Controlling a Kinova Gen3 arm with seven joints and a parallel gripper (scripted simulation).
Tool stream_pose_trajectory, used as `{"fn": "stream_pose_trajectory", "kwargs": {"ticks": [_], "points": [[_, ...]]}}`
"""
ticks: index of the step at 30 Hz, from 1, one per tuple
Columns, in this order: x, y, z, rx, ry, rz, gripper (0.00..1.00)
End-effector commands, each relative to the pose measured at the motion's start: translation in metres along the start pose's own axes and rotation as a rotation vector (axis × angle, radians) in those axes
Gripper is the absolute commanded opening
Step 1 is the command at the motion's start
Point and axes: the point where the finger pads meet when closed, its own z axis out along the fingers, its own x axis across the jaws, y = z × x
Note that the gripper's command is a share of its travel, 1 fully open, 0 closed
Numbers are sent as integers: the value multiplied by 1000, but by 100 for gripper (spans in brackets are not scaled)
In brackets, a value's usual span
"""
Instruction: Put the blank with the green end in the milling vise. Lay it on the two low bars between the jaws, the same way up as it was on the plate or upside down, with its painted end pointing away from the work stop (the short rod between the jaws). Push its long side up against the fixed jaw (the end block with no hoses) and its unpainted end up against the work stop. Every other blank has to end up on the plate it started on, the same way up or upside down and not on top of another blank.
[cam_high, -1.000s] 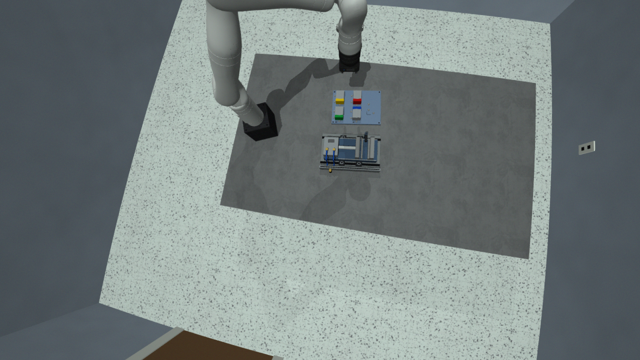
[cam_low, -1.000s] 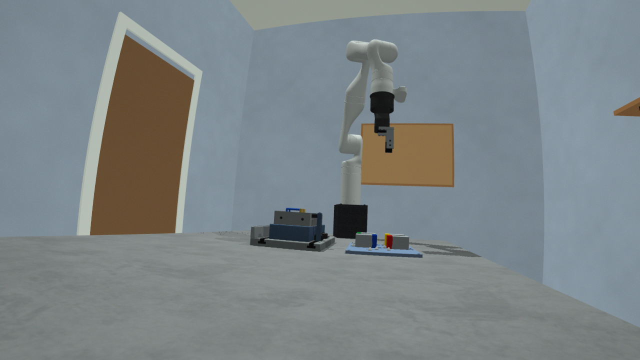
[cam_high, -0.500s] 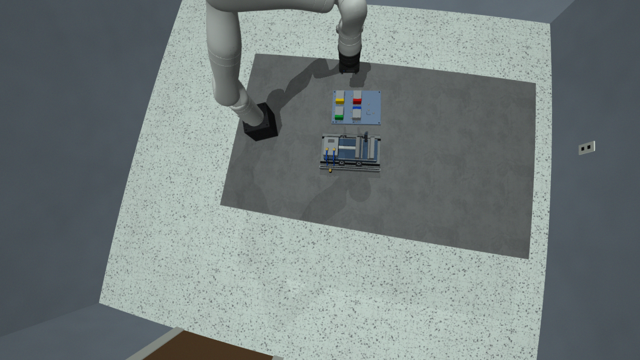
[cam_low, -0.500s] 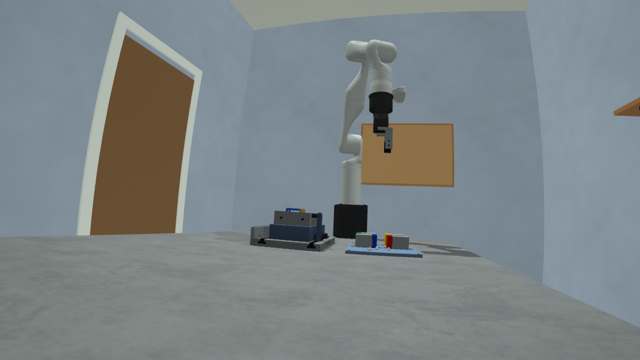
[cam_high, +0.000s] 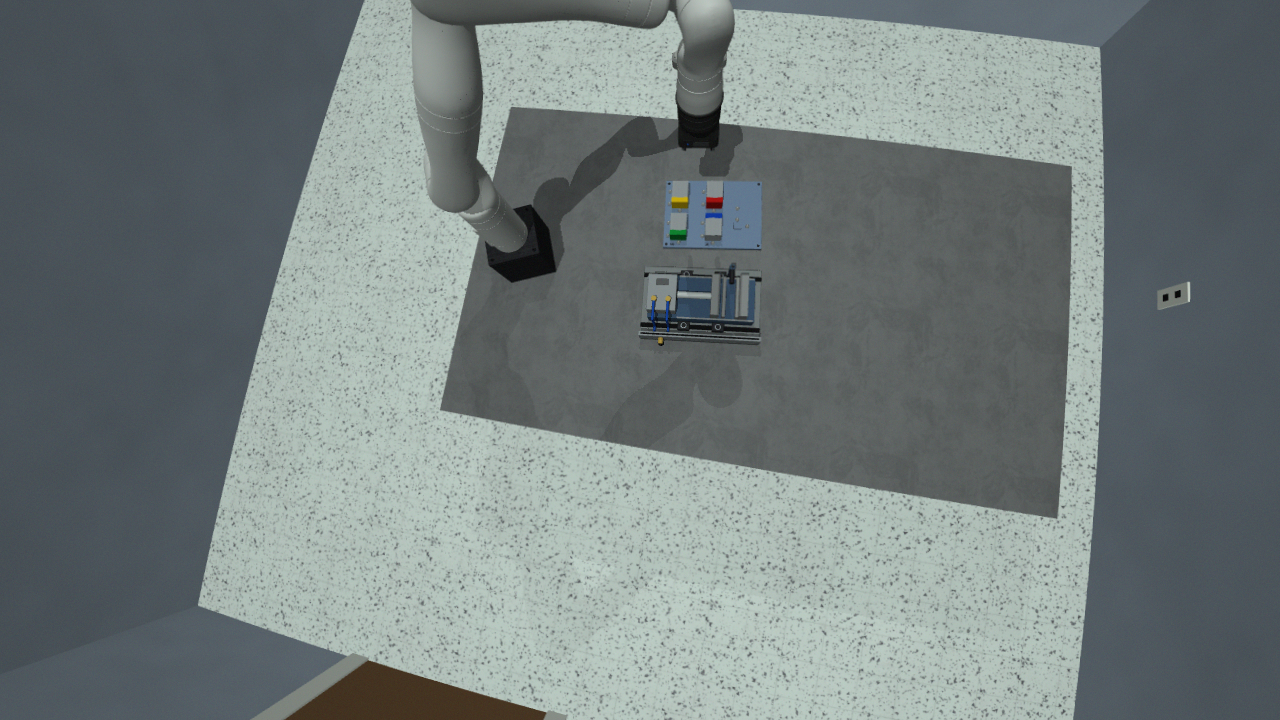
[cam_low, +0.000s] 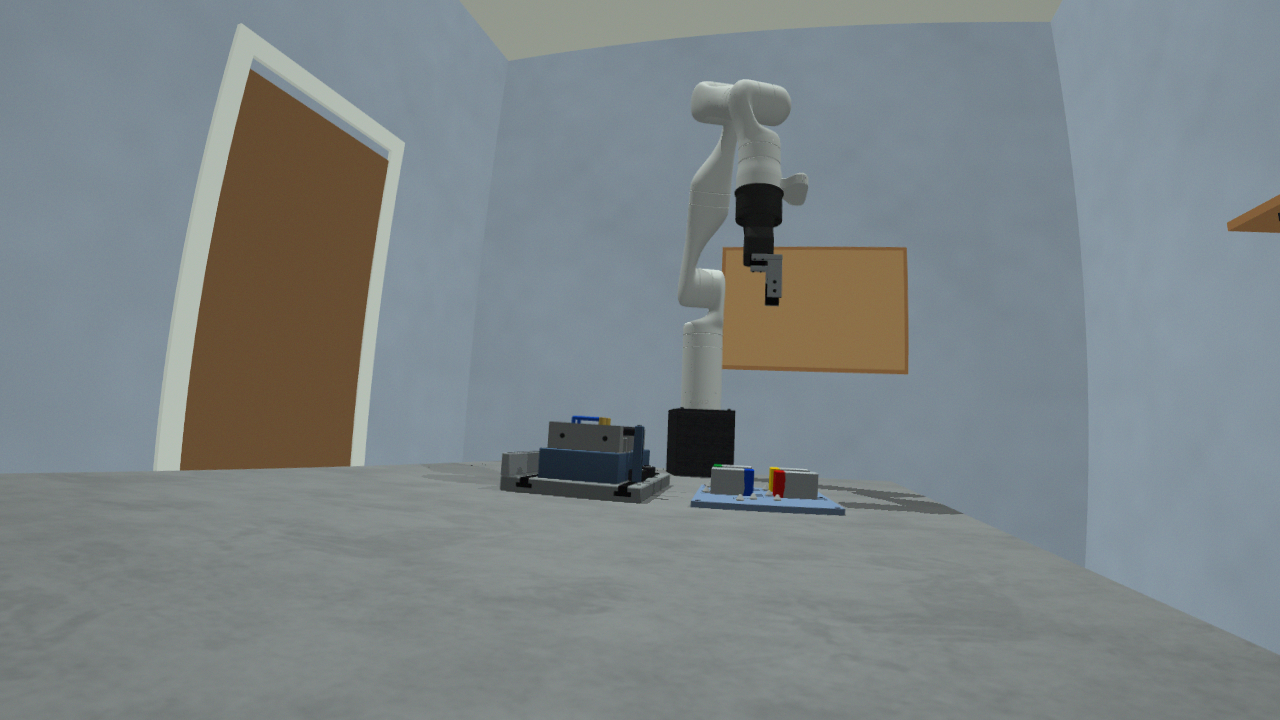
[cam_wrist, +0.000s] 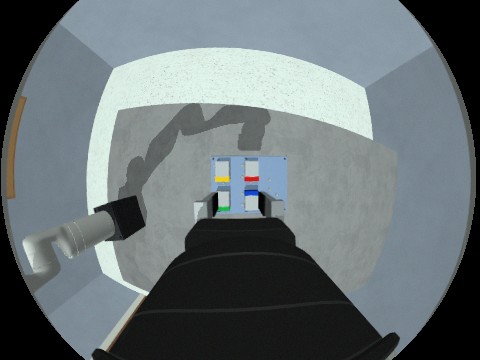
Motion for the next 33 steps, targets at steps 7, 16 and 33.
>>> {"fn": "stream_pose_trajectory", "kwargs": {"ticks": [7,16,33], "points": [[1,2,-1,1,2,1,100],[1,3,-1,1,2,1,100],[1,5,-1,1,2,1,100]]}}
